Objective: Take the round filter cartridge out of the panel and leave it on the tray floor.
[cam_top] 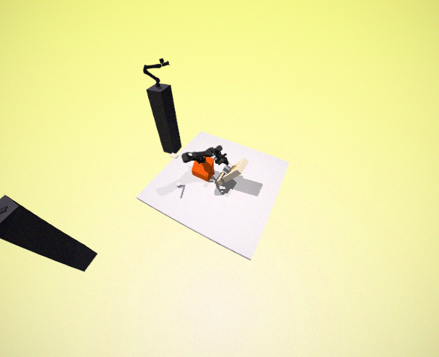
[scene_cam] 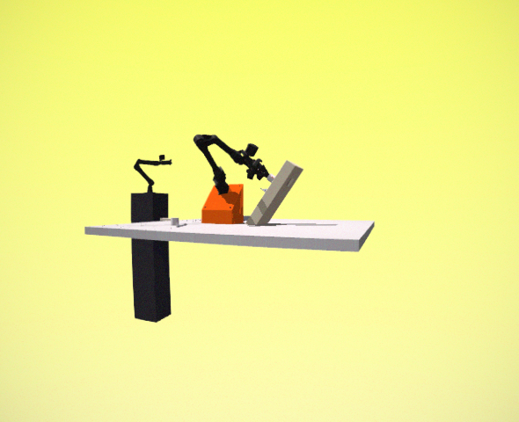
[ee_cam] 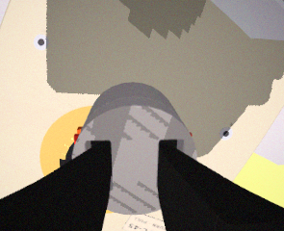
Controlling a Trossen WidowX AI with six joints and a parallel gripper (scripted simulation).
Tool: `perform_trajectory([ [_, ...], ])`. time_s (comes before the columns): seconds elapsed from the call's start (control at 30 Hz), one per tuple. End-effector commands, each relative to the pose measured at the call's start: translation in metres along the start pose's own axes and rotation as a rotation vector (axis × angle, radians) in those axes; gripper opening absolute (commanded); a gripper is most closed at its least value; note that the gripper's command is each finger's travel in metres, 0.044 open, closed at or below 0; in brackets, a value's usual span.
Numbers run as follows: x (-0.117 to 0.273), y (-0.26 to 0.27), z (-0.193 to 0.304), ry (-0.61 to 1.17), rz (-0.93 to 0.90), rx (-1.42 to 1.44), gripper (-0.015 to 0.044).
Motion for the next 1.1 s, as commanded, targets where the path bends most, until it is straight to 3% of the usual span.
perform_trajectory([
  [0.0, -0.001, -0.007, -0.01, 0.006, 0.005, 0.006, 0.0],
  [0.27, -0.002, -0.019, -0.032, 0.006, 0.004, 0.007, 0.0],
  [0.4, -0.002, -0.015, -0.027, -0.001, -0.001, 0.002, 0.0093],
  [0.73, -0.002, -0.019, -0.032, 0.006, 0.004, 0.007, 0.0093],
  [1.07, 0.008, 0.023, 0.033, 0.007, 0.004, 0.005, 0.0093],
])
Point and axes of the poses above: the point midway between the two fingers, 35 mm back from their tips, its own x axis back along the fingers, its own y axis across the jaws, z = x × y, the point moved 5 cm from there along x, back along the fingers, and after that the axes turned 9 degrees about x, right-handed, at the moved point
